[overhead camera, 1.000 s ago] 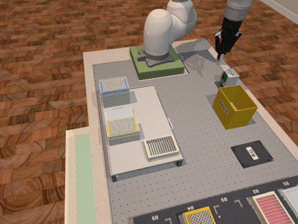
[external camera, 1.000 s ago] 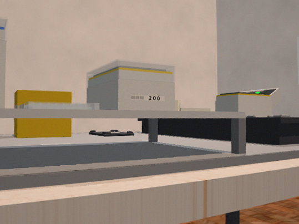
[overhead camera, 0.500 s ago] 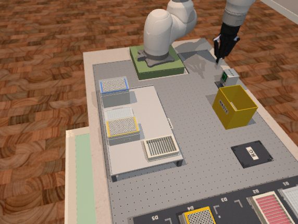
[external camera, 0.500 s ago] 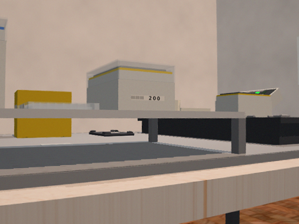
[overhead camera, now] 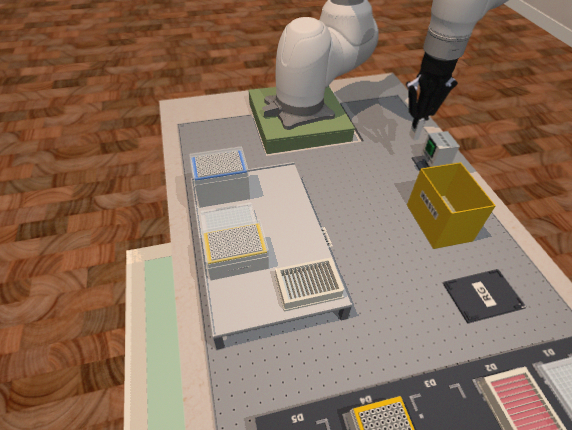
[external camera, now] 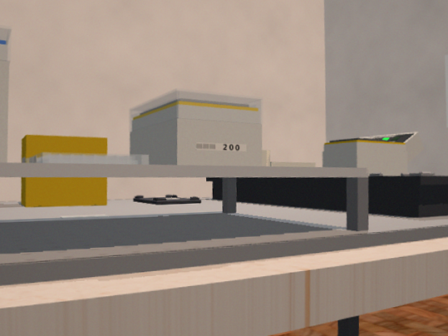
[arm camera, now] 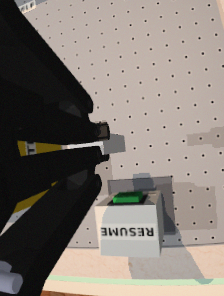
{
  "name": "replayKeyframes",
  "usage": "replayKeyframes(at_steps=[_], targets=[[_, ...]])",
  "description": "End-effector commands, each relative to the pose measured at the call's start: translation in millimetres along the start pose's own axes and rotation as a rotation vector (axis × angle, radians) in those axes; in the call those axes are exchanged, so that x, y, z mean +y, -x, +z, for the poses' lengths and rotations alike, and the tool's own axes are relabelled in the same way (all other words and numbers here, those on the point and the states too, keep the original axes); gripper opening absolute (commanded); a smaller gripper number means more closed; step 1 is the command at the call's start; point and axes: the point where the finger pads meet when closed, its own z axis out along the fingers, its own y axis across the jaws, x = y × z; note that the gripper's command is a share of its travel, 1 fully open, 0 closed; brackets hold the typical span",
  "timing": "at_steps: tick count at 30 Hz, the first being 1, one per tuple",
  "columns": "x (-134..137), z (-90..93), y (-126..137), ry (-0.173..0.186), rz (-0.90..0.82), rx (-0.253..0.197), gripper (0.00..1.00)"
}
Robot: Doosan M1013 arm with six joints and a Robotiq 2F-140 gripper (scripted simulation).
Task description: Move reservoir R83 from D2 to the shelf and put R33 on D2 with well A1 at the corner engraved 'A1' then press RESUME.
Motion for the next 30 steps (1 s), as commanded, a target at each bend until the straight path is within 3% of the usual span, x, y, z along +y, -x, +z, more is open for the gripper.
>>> replayKeyframes(at_steps=[1, 30], targets=[[0, 4.7, 0, 0.000, 0.000, 0.000, 0.00], [0, 48.1, 0, 0.000, 0.000, 0.000, 0.00]])
